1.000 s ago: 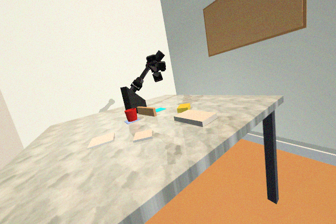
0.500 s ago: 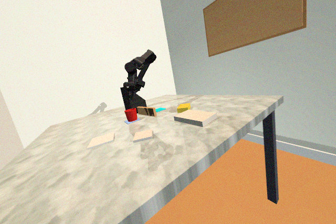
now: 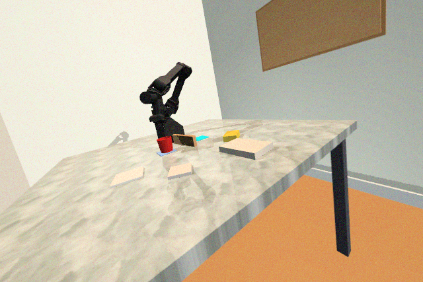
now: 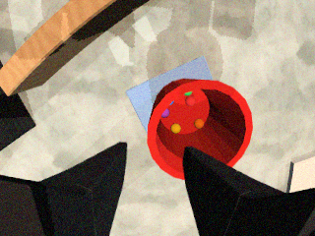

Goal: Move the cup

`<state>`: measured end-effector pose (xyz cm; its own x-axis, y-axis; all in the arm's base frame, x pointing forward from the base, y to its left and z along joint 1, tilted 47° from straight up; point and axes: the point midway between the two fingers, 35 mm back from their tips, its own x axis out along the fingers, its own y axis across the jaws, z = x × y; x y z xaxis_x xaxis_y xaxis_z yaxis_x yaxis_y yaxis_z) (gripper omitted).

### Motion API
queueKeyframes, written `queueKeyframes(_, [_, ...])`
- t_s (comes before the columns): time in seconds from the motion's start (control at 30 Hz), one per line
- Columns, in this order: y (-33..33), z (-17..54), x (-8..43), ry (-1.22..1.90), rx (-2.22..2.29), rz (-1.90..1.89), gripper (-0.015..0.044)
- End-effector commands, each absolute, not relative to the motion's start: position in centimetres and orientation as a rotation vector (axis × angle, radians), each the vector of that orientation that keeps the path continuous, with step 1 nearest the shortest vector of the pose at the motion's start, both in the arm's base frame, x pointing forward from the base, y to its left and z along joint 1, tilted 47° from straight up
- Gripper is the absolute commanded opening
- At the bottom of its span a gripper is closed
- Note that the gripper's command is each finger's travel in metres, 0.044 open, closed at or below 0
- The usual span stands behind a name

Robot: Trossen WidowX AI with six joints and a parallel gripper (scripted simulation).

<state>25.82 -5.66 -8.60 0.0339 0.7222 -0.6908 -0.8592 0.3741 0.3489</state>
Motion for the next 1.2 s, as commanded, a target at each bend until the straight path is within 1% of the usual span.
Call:
queueKeyframes(0.0, [-5.2, -9.0, 25.9, 0.927, -0.177, 1.23, 0.0148])
queueKeyframes(1.17, [-1.0, -12.8, 26.1, 0.924, -0.174, 1.232, 0.0148])
